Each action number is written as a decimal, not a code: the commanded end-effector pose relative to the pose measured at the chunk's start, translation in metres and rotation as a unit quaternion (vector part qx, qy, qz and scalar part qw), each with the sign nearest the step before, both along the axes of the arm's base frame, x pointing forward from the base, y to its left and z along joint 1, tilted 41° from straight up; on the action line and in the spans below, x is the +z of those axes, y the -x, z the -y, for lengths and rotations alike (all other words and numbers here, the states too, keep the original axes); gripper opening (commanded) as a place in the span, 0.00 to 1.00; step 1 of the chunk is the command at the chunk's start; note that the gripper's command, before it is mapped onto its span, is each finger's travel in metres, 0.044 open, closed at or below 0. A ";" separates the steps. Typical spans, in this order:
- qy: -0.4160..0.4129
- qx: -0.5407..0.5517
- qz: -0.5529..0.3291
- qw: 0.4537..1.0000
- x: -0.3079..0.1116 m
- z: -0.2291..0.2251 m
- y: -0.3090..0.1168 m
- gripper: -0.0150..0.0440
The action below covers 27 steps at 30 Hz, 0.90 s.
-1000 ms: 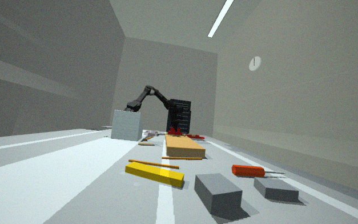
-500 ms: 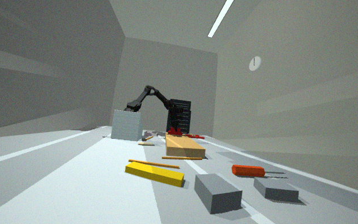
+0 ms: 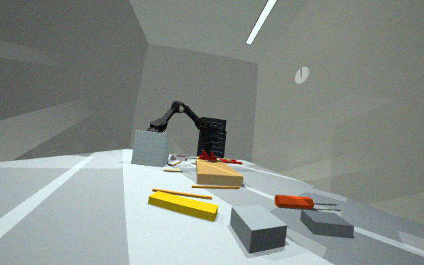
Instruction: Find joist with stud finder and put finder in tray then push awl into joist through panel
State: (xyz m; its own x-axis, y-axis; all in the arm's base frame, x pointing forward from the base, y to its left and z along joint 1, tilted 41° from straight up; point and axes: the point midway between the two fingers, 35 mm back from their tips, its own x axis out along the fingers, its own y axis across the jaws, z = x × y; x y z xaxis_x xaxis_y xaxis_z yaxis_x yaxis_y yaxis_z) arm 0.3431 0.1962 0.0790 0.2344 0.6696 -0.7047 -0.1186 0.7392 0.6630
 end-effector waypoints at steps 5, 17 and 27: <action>0.000 0.001 -0.002 1.000 -0.013 0.013 -0.001 0.25; 0.001 0.001 -0.002 1.000 -0.031 0.033 -0.004 0.25; 0.002 0.001 -0.002 1.000 -0.045 0.049 -0.006 0.25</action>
State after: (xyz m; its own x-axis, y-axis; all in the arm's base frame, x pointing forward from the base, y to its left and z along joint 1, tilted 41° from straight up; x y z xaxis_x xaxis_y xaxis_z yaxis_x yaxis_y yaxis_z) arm 0.3500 0.1521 0.0390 0.2333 0.6675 -0.7071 -0.1183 0.7413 0.6607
